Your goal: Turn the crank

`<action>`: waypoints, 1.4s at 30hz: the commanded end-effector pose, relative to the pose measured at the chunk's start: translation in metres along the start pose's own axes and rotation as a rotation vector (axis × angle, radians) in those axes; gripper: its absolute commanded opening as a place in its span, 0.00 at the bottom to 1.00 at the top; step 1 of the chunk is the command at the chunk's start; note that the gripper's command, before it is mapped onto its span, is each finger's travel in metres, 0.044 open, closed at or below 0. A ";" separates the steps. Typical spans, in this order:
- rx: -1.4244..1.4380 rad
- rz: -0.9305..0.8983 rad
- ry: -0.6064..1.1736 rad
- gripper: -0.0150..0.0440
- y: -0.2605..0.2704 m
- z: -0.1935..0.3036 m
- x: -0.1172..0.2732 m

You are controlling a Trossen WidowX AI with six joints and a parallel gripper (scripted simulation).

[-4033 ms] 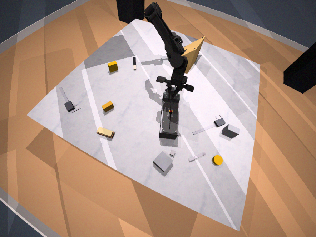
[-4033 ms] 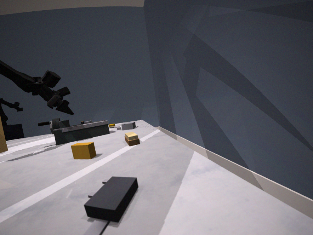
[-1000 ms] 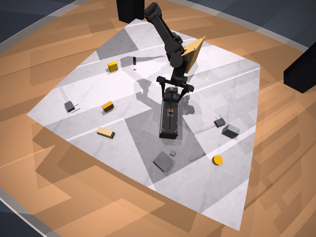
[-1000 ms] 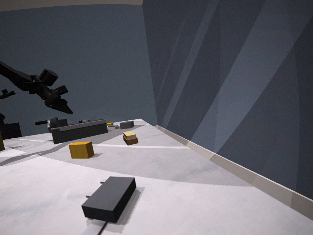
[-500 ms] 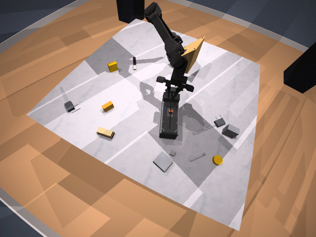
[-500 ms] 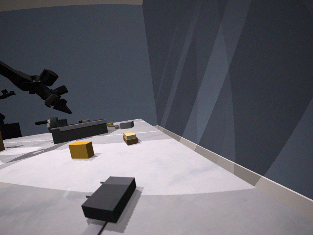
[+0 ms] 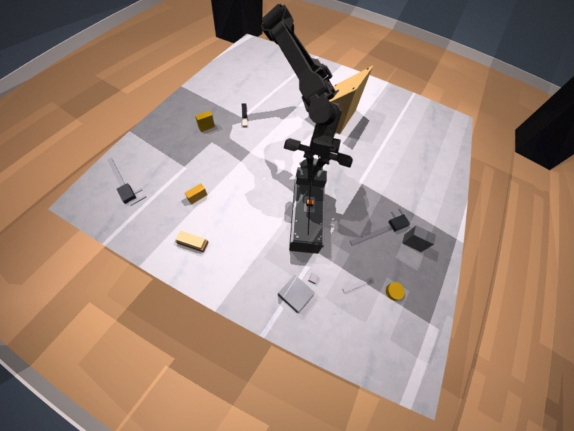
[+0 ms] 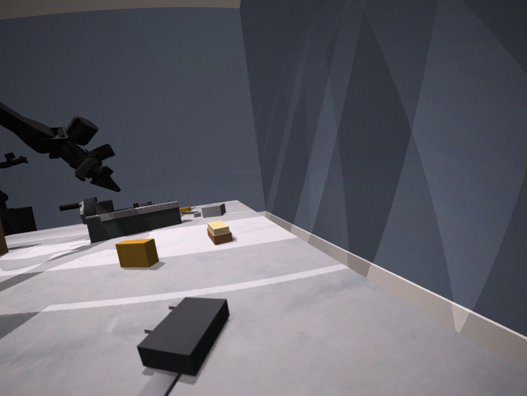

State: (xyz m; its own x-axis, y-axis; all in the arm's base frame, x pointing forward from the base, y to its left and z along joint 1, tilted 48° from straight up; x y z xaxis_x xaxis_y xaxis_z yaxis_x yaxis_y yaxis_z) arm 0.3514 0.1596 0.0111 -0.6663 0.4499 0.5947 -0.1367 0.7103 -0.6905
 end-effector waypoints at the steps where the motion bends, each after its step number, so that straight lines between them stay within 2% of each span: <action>1: 0.000 0.000 0.000 0.25 0.000 0.000 0.000; 5: 0.000 0.000 0.000 0.25 0.000 0.000 0.000; 22: 0.000 -0.002 0.000 1.00 0.001 -0.009 0.008; 29: -0.001 -0.004 0.000 1.00 0.004 -0.042 0.046; 42: -0.001 -0.003 0.000 1.00 0.004 -0.043 0.048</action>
State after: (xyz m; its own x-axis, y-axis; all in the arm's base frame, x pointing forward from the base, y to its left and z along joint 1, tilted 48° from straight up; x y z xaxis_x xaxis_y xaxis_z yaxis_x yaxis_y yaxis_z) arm 0.3499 0.2052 0.0523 -0.6610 0.4472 0.6026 -0.1450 0.7118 -0.6873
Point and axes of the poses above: the point midway between the two fingers, 35 mm back from their tips, its own x axis back along the fingers, its own y axis across the jaws, z = x × y, the point moved 9 cm from there along x, back along the fingers, and after that the axes turned 9 degrees about -x, right-handed, at the moved point
